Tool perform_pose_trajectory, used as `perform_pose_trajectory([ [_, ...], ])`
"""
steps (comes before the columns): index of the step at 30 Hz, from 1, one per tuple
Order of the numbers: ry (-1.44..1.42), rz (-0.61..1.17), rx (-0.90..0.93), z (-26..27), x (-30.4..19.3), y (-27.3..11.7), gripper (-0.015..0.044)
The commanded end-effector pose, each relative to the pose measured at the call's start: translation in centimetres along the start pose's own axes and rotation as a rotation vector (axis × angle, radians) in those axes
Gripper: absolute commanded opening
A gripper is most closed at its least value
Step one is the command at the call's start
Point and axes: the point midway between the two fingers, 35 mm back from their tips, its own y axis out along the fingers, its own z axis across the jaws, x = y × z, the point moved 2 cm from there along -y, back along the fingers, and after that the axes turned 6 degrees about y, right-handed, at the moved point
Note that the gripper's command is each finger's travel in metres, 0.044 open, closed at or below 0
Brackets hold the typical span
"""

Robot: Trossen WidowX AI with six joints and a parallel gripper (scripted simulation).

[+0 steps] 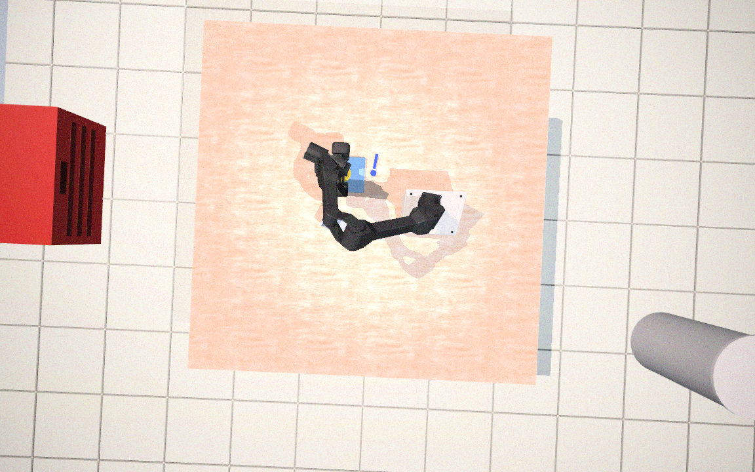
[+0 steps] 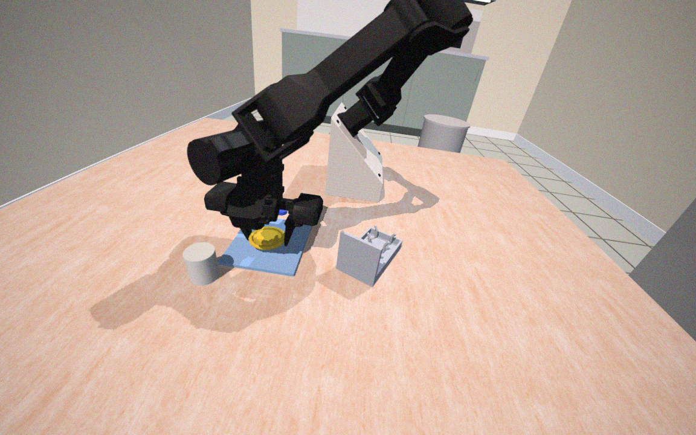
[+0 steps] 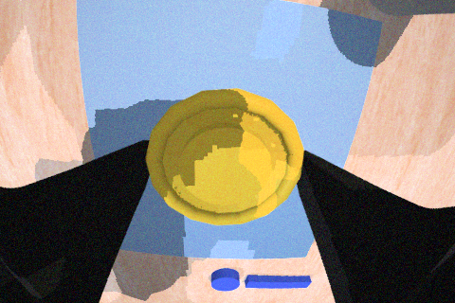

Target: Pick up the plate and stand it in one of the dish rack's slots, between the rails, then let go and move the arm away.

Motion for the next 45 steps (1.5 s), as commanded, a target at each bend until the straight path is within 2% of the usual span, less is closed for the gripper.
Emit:
perform_pose_trajectory([
  [1,0.006,0.0,0.002,0.0,0.0,0.0,0.0238],
  [10,-0.006,-0.017,-0.029,-0.7,1.0,-4.8,0.0002],
  [20,0.002,-0.008,-0.024,-0.9,1.2,-11.4,0.0],
  [32,0.007,-0.001,-0.008,-1.1,1.2,-17.0,0.0],
  [38,0.029,-0.001,-0.008,-0.8,1.2,-17.4,0.0],
  [45,0.264,-0.004,-0.012,2.5,0.8,-17.9,0.0],
])
